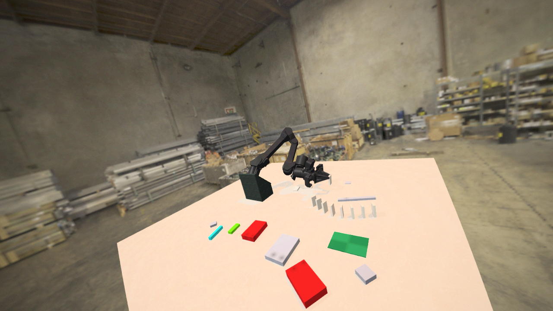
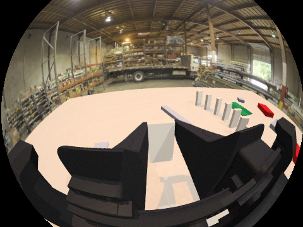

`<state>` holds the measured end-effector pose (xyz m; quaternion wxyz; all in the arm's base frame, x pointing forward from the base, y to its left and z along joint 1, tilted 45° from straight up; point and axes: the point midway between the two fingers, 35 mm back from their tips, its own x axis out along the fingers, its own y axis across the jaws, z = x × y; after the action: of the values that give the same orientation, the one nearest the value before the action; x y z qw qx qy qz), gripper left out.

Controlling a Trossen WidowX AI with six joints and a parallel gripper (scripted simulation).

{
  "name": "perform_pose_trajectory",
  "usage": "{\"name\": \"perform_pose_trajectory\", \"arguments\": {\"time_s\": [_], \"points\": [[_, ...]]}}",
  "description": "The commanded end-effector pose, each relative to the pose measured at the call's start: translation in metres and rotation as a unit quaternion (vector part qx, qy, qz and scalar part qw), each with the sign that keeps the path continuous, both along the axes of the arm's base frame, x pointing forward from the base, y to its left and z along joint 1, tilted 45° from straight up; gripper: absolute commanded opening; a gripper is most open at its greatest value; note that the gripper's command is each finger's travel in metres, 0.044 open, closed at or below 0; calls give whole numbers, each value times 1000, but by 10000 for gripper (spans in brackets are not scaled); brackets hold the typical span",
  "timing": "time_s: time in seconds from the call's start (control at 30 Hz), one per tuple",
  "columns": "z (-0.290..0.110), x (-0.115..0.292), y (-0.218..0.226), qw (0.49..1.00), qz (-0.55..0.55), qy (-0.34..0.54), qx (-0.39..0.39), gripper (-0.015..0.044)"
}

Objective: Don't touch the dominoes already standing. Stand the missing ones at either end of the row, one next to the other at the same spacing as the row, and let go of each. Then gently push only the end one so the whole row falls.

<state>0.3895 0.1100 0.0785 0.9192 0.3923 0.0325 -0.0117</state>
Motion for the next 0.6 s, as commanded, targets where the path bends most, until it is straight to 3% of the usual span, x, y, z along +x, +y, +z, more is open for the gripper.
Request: {"name": "perform_pose_trajectory", "arguments": {"time_s": [0.0, 0.53, 0.57], "points": [[-10, 1, 11, 1000, -2, 0, 5, 107], [-22, 0, 22, 1000, -3, 3, 6, 107], [-22, 0, 22, 1000, -3, 3, 6, 133]]}}
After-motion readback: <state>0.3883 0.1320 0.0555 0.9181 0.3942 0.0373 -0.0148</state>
